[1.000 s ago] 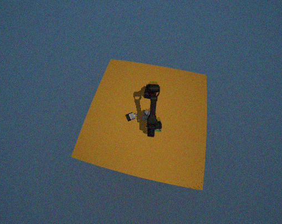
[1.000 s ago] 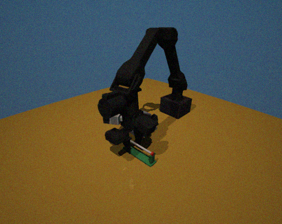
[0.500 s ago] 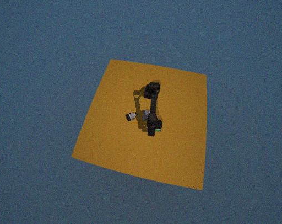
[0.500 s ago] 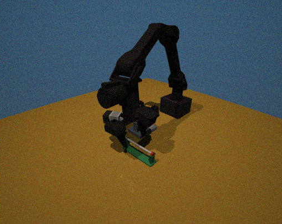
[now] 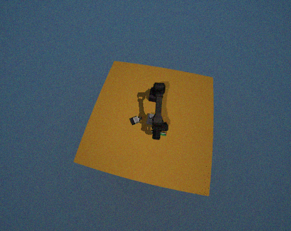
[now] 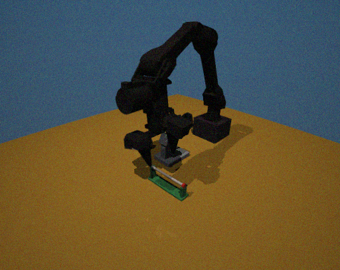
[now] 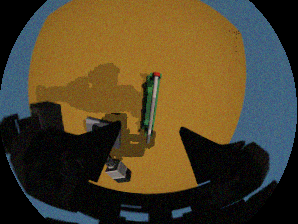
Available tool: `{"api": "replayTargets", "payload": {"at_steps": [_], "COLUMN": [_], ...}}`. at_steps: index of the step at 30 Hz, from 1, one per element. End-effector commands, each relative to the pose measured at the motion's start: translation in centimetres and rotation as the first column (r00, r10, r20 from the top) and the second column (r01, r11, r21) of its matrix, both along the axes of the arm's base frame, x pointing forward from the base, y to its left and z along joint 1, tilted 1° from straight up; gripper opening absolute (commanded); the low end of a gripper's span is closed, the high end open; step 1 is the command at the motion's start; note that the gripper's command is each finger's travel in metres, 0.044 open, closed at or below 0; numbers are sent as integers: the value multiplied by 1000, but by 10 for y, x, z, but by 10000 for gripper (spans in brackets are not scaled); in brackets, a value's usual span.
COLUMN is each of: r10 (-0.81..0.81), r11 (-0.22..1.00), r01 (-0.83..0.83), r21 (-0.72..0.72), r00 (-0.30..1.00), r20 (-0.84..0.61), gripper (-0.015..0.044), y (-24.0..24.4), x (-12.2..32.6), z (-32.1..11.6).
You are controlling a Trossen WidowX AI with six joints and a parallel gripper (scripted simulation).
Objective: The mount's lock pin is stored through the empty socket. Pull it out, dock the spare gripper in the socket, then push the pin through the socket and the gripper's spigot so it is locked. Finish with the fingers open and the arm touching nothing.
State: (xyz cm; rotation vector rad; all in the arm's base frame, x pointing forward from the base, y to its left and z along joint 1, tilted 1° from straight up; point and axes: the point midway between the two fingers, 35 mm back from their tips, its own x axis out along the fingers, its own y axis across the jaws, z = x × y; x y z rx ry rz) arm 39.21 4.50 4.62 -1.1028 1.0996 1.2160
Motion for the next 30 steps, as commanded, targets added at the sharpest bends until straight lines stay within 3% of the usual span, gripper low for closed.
{"api": "replayTargets", "payload": {"at_steps": [1,12,21,24,27,30], "r10": [0,0,0,-23,-316,-651], "r11": [1000,1000,1000,1000,949,759], "r01": [0,0,0,23,316,651], "r21": [0,0,0,1,-8,-28], "r00": [1000,1000,1000,1000,948,757], "r20": [0,0,3,10,-23,-55], "gripper": [440,440,440,440,440,440], "y": [0,0,-1,-3,-33,-72], "x": [0,0,-1,0,-2,-9], "z": [11,27,81,74,70,64]}}
